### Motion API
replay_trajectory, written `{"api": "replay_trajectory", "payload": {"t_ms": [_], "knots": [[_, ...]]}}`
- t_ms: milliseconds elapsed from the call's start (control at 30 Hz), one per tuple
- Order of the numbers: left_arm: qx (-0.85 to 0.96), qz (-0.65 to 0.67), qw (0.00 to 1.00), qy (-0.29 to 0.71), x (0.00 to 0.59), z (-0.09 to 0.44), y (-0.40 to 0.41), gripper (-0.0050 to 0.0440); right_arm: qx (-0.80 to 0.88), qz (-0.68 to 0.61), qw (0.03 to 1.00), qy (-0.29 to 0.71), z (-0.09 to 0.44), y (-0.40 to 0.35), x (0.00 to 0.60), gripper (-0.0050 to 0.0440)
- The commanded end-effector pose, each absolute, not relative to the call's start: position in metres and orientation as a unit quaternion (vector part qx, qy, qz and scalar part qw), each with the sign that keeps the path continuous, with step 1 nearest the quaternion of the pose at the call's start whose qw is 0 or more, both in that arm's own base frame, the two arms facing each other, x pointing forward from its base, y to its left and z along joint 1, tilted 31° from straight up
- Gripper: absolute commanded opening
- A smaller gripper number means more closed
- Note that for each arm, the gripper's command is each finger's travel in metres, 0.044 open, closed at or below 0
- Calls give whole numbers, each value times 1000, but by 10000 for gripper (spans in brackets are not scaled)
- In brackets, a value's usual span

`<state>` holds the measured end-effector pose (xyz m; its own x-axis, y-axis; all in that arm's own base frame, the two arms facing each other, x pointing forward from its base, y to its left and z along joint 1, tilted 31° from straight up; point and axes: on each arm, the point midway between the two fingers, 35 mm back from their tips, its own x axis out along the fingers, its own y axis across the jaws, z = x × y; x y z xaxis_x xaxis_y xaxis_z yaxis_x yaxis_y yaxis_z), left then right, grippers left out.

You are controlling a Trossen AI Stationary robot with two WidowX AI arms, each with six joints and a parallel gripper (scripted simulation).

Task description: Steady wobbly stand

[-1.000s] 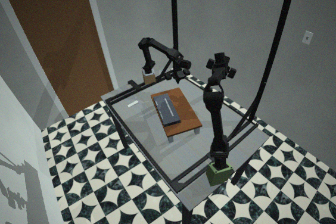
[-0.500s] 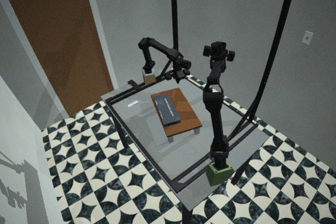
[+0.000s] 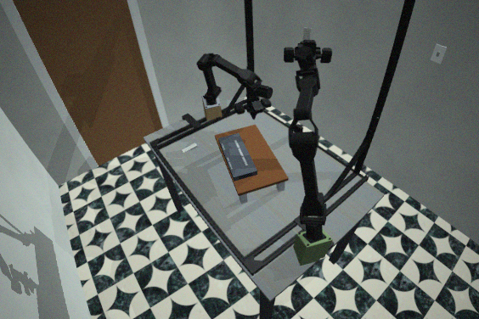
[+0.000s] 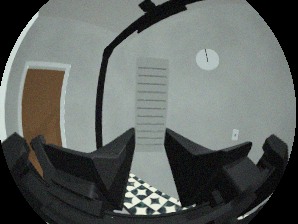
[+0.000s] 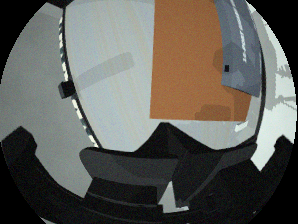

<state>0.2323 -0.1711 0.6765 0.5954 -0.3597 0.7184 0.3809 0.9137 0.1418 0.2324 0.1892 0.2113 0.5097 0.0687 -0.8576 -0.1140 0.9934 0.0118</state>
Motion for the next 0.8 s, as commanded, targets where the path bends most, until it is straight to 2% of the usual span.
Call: {"api": "replay_trajectory", "payload": {"t_ms": [0,167,367,767], "knots": [[-61,-205,862,-459,199,714,-147,0,-23,53,869,492,211,189,232,0],[-122,-208,812,-531,155,751,-116,0,-23,53,869,492,211,189,232,0],[-122,-208,812,-531,155,751,-116,0,-23,53,869,492,211,189,232,0],[-228,-217,673,-670,50,797,-38,0,-23,53,869,492,211,189,232,0]]}}
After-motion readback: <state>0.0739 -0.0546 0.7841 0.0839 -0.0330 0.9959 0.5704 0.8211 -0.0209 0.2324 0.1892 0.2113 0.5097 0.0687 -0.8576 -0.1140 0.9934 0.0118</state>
